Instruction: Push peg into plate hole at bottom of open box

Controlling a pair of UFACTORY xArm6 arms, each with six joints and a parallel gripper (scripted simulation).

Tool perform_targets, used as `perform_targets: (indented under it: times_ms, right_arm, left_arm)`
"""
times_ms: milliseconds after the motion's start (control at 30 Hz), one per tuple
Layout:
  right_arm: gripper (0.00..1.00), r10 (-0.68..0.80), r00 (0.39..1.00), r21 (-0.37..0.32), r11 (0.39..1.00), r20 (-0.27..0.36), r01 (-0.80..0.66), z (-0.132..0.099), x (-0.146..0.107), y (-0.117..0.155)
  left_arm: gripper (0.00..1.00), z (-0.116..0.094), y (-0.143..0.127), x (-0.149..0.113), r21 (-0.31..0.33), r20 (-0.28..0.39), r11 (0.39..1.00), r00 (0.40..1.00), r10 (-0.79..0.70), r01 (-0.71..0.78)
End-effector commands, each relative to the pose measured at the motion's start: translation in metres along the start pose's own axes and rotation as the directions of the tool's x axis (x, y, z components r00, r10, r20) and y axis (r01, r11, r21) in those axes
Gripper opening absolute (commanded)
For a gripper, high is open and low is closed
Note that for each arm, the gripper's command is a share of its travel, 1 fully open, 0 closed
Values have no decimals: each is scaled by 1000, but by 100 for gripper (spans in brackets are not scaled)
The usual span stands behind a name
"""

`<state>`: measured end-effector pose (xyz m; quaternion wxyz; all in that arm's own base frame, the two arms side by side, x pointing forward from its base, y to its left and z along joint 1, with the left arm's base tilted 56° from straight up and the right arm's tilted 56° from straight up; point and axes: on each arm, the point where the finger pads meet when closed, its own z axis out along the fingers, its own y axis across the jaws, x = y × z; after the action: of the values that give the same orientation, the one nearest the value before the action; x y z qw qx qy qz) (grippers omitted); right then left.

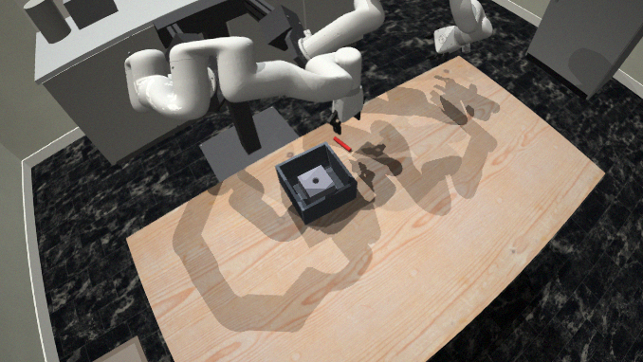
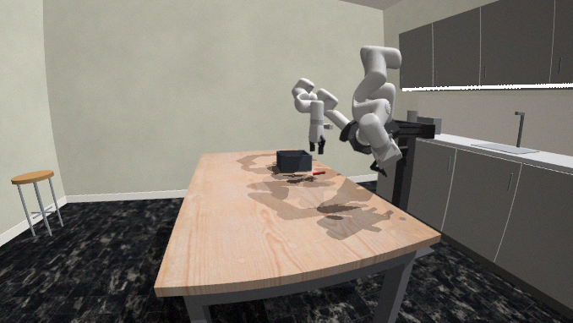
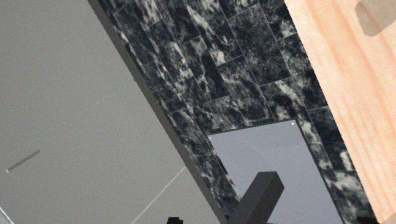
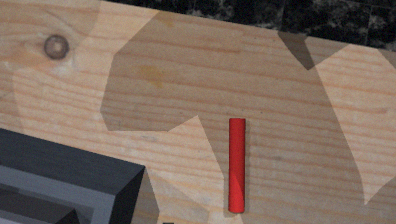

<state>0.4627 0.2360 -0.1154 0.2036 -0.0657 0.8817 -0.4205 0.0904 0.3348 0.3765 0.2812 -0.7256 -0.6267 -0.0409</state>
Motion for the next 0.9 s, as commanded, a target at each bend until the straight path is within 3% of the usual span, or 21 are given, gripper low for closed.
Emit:
perform_targets:
  times_ms: [0,467,533,867]
  right_arm:
    - [100,-1,1000,-2,1000,3,1,-2,-1,1]
    - [100,-1,1000,-2,1000,3,1,-2,-1,1]
    - [100,-1,1000,-2,1000,3,1,-2,-1,1]
    - [100,-1,1000,-2,1000,3,1,-2,-1,1]
  left_arm:
    - [100,-6,-29,4,-49,13,997,998,-65,65]
    - [100,-44,-122,3,-139,-52,951,957,-286,277]
    - [100,-44,-122,3,-139,-52,951,957,-286,277]
    - [100,-88,-183,-7,-166,-165,906,895,-415,389]
